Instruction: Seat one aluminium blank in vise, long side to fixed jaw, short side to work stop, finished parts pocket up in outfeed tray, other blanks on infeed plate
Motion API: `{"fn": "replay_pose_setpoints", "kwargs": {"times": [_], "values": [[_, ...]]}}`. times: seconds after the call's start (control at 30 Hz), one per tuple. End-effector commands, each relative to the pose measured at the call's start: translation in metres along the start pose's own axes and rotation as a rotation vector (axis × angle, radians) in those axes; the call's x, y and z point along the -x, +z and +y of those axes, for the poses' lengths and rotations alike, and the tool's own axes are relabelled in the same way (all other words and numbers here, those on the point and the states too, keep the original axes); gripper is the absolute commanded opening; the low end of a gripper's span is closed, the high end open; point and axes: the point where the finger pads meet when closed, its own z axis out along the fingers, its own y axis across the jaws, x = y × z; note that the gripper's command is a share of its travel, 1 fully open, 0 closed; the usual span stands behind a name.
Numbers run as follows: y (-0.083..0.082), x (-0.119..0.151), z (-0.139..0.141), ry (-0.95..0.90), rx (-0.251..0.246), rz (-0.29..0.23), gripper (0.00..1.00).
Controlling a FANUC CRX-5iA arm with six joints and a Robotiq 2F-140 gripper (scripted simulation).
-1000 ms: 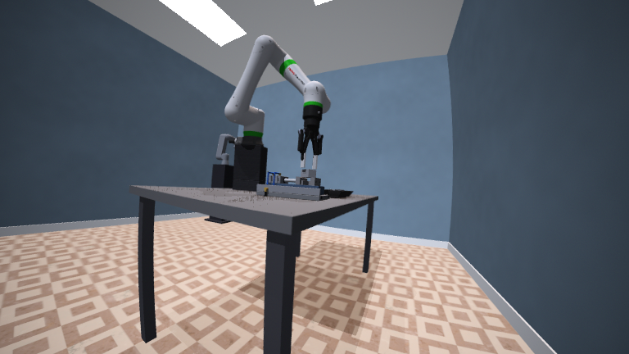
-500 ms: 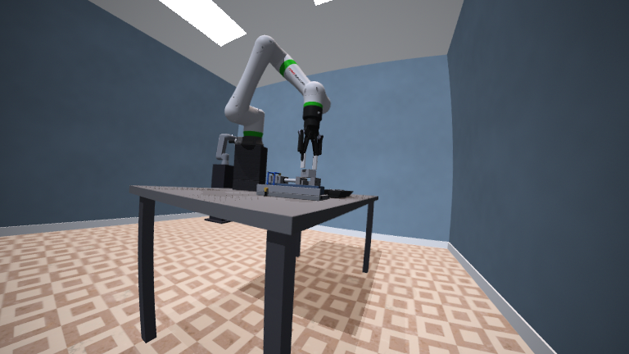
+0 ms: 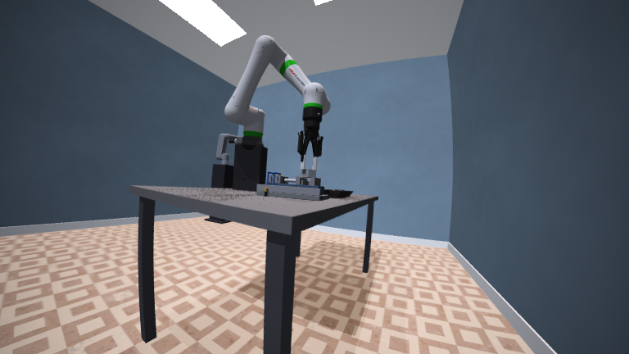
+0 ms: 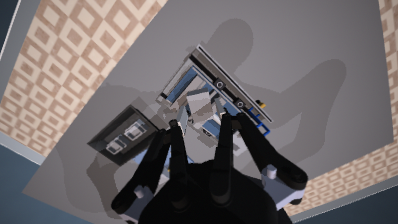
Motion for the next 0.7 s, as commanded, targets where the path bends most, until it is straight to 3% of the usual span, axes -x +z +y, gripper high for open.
{"fn": "replay_pose_setpoints", "kwargs": {"times": [0.0, 0.67], "values": [[0.0009, -0.0002, 0.0000, 0.000, 0.000, 0.000, 0.40], [0.0082, -0.0002, 0.0000, 0.000, 0.000, 0.000, 0.40]]}}
